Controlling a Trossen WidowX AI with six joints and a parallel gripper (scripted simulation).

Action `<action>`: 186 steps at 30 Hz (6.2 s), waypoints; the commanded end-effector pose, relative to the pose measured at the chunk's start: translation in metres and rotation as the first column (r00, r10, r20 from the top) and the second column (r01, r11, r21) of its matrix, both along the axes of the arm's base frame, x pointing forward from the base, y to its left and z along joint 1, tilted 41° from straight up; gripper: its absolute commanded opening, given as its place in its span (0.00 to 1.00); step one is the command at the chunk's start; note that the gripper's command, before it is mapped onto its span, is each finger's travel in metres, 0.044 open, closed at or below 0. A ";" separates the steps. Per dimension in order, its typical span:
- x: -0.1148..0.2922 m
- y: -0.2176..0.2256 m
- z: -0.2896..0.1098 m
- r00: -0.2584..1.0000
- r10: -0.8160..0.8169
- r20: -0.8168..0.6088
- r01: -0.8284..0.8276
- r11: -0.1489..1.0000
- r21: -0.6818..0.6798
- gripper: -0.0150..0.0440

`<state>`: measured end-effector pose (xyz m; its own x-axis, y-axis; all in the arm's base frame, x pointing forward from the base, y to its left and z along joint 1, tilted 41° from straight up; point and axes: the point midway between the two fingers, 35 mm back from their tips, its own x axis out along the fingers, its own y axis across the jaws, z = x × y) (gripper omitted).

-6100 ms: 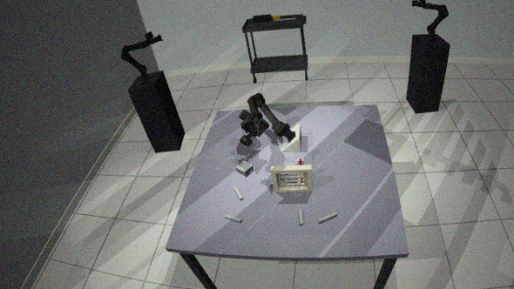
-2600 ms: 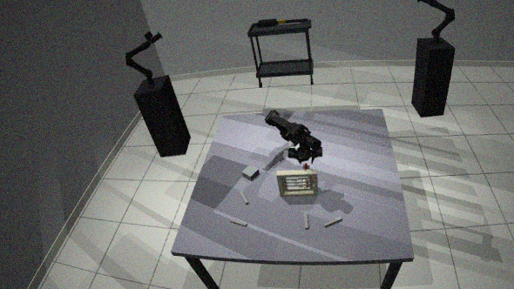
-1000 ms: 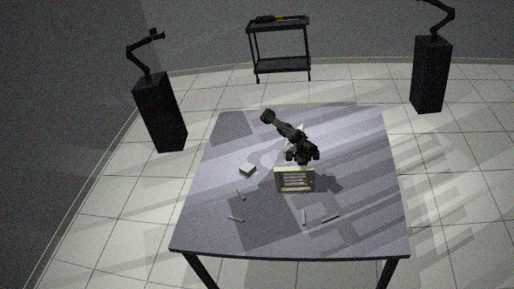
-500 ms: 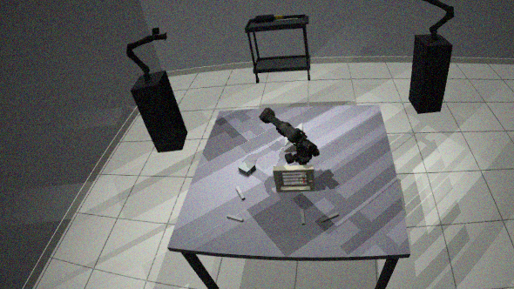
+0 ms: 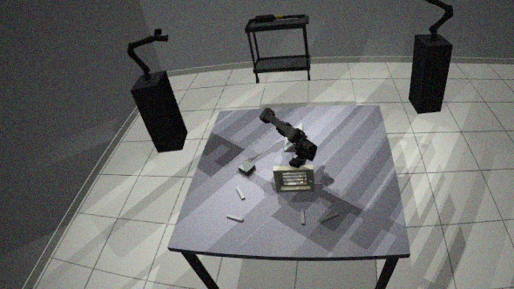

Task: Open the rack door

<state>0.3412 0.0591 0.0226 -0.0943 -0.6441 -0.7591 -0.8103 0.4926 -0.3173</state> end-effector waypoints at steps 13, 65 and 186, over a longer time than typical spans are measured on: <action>0.000 0.000 0.000 0.716 0.549 -0.431 -0.515 0.832 0.205 0.28; 0.000 -0.001 0.000 0.872 -0.364 0.326 0.380 0.925 0.016 0.74; -0.026 -0.007 0.008 -0.655 -0.461 0.599 0.665 0.024 0.746 0.28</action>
